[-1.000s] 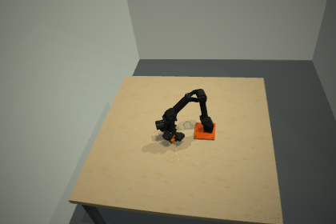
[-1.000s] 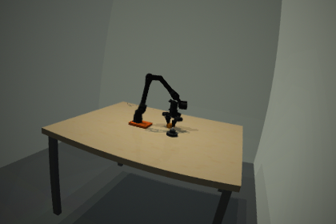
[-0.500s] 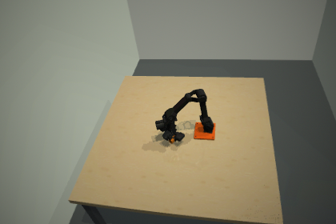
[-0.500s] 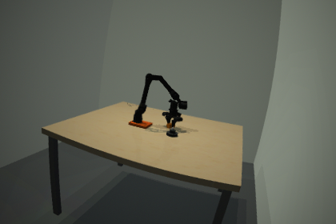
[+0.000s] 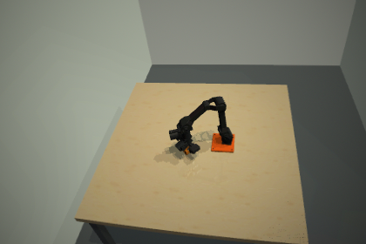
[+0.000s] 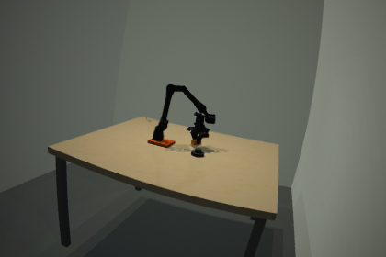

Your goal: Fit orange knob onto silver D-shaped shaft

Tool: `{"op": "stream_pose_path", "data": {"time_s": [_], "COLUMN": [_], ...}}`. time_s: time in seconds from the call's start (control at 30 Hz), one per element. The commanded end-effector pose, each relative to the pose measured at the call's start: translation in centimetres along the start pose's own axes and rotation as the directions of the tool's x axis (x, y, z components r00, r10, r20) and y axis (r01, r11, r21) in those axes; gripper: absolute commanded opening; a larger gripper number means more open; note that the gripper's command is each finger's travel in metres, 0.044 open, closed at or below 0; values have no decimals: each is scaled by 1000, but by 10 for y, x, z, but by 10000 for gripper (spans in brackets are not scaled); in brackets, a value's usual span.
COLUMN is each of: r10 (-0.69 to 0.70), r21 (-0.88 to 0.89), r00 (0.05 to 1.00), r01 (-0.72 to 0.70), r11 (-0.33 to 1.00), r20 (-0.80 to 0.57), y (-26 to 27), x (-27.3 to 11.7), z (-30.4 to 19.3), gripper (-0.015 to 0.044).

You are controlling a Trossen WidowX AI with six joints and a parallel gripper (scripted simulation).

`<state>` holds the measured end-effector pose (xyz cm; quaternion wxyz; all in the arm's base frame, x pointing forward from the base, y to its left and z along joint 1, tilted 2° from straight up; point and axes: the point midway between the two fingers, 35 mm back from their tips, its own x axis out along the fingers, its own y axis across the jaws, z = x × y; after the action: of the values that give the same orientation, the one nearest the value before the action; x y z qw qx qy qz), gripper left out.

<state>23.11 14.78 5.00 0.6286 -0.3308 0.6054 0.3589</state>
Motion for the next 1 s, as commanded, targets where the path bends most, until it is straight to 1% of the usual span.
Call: {"op": "stream_pose_path", "data": {"time_s": [0.0,0.2,0.43,0.5,0.8,0.97], "r10": [-3,-3,-3,-3,-3,-3], "r21": [120,318,346,389,655,761], "r00": [1000,1000,1000,1000,1000,1000], "r01": [2,2,2,2,1,0], "r11": [993,948,938,921,756,649], "r20": [2,2,2,2,2,2], "y": [-1,-1,-1,-1,-1,-1], "x": [-1,-1,-1,-1,-1,-1], "z": [1,1,1,1,1,1], "gripper": [179,179,179,179,179,179]}}
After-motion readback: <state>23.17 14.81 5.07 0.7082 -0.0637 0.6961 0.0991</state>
